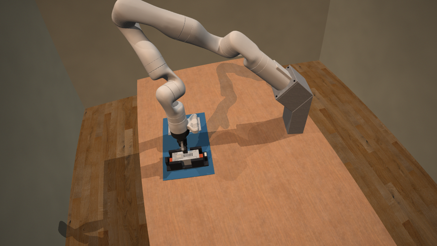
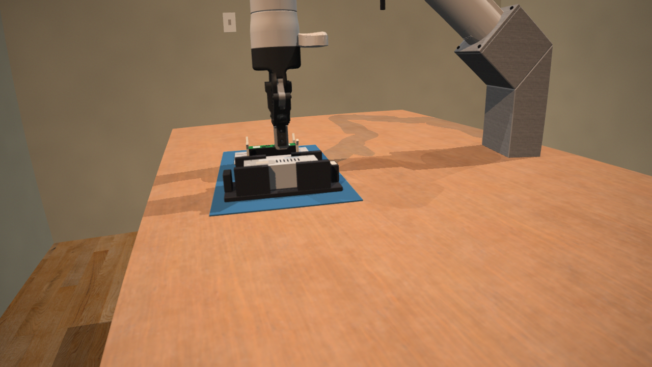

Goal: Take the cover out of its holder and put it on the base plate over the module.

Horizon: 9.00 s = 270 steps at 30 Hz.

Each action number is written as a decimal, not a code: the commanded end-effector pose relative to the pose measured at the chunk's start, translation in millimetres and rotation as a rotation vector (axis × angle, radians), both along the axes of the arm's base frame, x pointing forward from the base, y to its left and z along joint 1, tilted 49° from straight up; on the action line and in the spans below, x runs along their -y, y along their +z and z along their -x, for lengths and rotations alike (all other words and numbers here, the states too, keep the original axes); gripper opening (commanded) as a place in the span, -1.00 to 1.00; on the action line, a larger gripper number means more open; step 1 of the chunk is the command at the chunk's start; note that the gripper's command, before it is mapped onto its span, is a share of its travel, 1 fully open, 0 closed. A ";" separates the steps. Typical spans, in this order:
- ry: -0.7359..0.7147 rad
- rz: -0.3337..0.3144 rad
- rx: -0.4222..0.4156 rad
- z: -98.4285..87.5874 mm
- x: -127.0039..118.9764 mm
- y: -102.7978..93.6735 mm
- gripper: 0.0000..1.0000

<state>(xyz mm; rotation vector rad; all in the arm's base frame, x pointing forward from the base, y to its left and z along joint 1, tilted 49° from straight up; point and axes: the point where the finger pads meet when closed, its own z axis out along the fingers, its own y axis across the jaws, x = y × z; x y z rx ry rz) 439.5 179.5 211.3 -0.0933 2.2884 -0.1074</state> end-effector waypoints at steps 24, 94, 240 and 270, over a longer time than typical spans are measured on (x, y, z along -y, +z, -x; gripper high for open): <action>0.001 -0.001 0.001 0.1 -0.3 0.4 1.00; 0.002 -0.007 0.007 -45.4 1.3 -35.0 1.00; 0.000 0.000 0.000 0.7 0.1 0.6 -0.98; 0.000 0.000 0.000 0.7 0.1 0.6 -1.00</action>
